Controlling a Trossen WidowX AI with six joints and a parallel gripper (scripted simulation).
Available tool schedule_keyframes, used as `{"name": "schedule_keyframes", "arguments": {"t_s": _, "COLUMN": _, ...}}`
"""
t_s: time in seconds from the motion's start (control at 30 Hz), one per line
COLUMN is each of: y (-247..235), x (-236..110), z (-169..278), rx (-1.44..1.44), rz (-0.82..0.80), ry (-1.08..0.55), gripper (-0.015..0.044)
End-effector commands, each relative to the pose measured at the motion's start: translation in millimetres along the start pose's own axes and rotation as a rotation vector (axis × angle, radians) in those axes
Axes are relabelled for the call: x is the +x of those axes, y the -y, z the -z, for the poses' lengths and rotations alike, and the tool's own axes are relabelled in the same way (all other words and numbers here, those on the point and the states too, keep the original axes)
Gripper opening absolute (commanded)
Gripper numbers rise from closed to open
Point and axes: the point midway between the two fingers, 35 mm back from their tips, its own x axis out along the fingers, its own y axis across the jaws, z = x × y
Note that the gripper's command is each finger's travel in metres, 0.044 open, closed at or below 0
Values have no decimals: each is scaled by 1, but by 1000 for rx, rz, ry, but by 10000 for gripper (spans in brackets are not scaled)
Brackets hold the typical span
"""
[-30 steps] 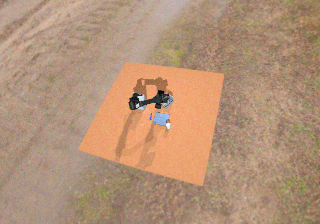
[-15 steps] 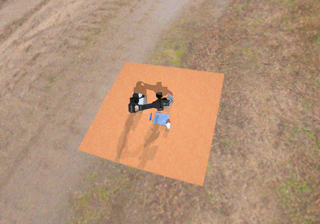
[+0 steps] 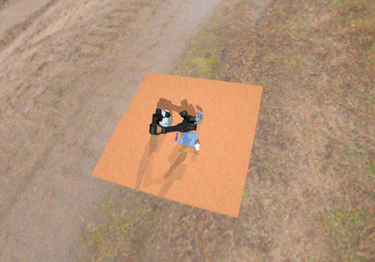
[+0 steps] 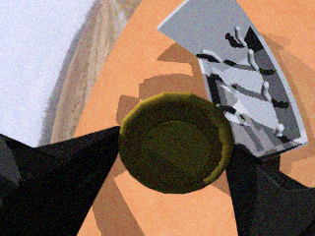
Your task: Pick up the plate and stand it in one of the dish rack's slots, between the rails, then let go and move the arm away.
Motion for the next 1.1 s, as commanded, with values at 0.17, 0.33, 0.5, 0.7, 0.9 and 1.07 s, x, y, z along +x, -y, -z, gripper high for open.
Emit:
{"name": "schedule_keyframes", "arguments": {"t_s": 0.17, "y": 7, "x": 3, "z": 2, "rx": -208, "rz": -60, "ry": 163, "gripper": 0}}
{"name": "schedule_keyframes", "arguments": {"t_s": 0.33, "y": 11, "x": 3, "z": 4, "rx": -315, "rz": -65, "ry": 252, "gripper": 0}}
{"name": "schedule_keyframes", "arguments": {"t_s": 0.5, "y": 15, "x": 2, "z": 5, "rx": -424, "rz": -53, "ry": 344, "gripper": 0}}
{"name": "schedule_keyframes", "arguments": {"t_s": 0.7, "y": 20, "x": -1, "z": 8, "rx": -556, "rz": -18, "ry": 453, "gripper": 0}}
{"name": "schedule_keyframes", "arguments": {"t_s": 0.9, "y": 25, "x": -5, "z": 11, "rx": -688, "rz": 42, "ry": 558, "gripper": 0}}
{"name": "schedule_keyframes", "arguments": {"t_s": 1.07, "y": 28, "x": -9, "z": 15, "rx": -798, "rz": 111, "ry": 640, "gripper": 0}}
